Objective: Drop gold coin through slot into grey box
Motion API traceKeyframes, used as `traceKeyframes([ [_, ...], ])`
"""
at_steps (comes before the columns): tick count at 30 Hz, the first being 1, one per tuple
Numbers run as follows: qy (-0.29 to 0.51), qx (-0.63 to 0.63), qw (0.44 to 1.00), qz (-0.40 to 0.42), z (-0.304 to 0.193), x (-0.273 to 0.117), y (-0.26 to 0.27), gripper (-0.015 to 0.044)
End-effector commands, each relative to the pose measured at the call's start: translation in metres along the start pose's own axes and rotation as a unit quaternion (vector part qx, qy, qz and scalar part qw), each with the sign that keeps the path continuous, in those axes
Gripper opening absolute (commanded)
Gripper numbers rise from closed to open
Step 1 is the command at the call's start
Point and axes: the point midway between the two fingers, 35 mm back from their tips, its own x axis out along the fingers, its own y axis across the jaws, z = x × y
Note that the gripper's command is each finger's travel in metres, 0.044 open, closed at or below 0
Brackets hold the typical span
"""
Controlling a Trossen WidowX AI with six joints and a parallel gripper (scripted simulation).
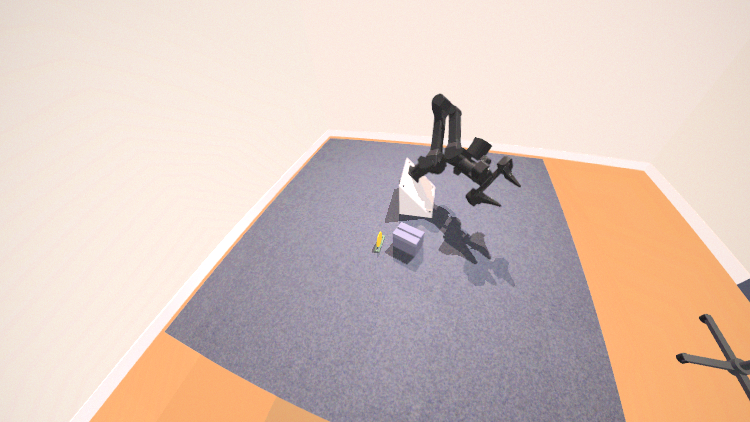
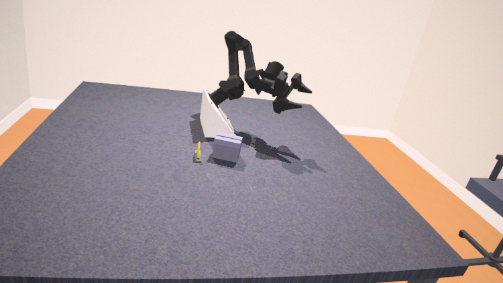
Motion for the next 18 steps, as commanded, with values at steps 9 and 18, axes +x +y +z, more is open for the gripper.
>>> traceKeyframes([
  [9, 0.083, -0.198, 0.946, -0.242, 0.019, 0.040, -0.098, 0.0164],
  [18, 0.251, -0.271, 0.806, -0.462, 0.066, 0.018, -0.215, 0.0161],
])
